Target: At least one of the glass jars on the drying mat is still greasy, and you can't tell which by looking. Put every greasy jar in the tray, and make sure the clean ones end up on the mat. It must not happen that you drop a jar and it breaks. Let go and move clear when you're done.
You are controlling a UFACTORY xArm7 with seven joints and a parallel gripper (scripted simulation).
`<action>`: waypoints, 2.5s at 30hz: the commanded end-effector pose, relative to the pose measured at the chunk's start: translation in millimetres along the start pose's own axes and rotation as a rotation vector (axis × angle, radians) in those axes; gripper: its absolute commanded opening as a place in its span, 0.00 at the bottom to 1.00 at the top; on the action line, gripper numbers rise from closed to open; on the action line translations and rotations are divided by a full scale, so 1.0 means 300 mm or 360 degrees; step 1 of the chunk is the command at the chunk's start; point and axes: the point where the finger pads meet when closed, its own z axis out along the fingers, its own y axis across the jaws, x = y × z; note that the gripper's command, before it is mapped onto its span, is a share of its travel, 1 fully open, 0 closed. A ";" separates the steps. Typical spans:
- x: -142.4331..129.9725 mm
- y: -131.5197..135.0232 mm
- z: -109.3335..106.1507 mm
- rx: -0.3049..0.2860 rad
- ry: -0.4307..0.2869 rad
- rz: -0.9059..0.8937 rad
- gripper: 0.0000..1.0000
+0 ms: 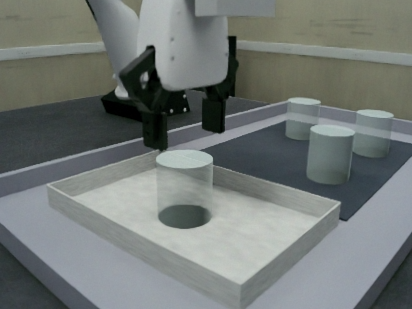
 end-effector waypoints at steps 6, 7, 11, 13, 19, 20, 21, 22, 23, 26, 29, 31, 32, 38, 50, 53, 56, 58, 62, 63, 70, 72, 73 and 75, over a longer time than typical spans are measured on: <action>0.003 0.001 -0.122 -0.0002 0.0005 0.0000 1.00; 0.003 0.001 -0.135 -0.0002 0.0005 0.0000 1.00; 0.003 0.000 -0.161 -0.0002 0.0005 0.0000 1.00; 0.003 0.000 -0.161 -0.0002 0.0005 0.0000 1.00; 0.003 0.000 -0.161 -0.0002 0.0005 0.0000 1.00; 0.003 0.000 -0.161 -0.0002 0.0005 0.0000 1.00; 0.003 0.000 -0.161 -0.0002 0.0005 0.0000 1.00; 0.003 0.000 -0.161 -0.0002 0.0005 0.0000 1.00; 0.003 0.000 -0.161 -0.0002 0.0005 0.0000 1.00; 0.011 -0.026 -0.161 -0.0002 0.0005 0.0000 1.00; 0.033 -0.105 -0.161 -0.0002 0.0005 0.0000 1.00; 0.041 -0.131 -0.161 -0.0002 0.0005 0.0000 1.00; 0.041 -0.131 -0.161 -0.0002 0.0005 0.0000 1.00; 0.087 -0.289 -0.161 -0.0002 0.0005 0.0000 1.00; 0.163 -0.551 -0.161 -0.0002 0.0005 0.0000 1.00; 0.185 -0.630 -0.161 -0.0002 0.0005 0.0000 1.00; 0.208 -0.709 -0.161 -0.0002 0.0005 0.0000 1.00; 0.223 -0.761 -0.161 -0.0002 0.0005 0.0000 1.00; 0.231 -0.788 -0.161 -0.0002 0.0005 0.0000 1.00; 0.231 -0.788 -0.140 -0.0002 0.0005 0.0000 1.00; 0.231 -0.788 -0.039 -0.0002 0.0005 0.0000 1.00; 0.231 -0.787 0.002 -0.0002 0.0005 0.0000 1.00; 0.231 -0.787 0.023 -0.0002 0.0005 0.0000 1.00; 0.231 -0.787 0.023 -0.0002 0.0005 0.0000 1.00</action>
